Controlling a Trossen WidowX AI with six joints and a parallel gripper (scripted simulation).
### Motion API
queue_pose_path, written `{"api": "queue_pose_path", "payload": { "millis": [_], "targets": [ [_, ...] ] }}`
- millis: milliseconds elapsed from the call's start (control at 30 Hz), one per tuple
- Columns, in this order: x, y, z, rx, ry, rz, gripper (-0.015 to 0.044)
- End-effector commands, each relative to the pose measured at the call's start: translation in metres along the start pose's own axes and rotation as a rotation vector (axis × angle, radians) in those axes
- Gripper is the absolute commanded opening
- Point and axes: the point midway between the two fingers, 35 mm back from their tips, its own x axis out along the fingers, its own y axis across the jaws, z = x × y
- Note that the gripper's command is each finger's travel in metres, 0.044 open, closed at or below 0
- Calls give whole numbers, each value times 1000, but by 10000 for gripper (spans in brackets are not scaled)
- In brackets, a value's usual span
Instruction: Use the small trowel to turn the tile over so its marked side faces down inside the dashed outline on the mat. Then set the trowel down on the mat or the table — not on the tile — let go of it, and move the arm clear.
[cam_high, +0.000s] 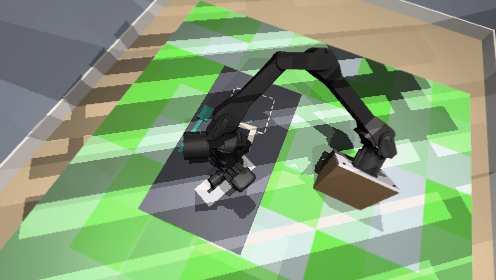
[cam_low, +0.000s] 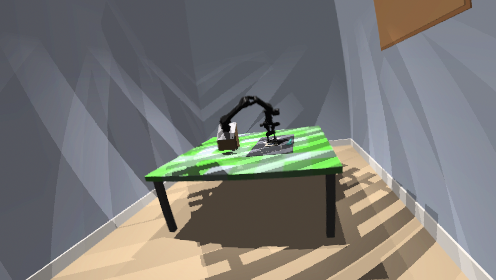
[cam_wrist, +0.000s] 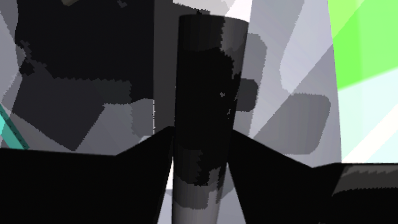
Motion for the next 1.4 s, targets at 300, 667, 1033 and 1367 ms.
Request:
{"api": "queue_pose_path", "payload": {
  "millis": [300,667,1033,1367],
  "targets": [
    [1,0,1,-4,-3,3,130],
    [1,0,1,-196,-4,3,130],
    [1,0,1,-523,-4,2,130],
    [1,0,1,-799,-4,2,130]
  ]
}}
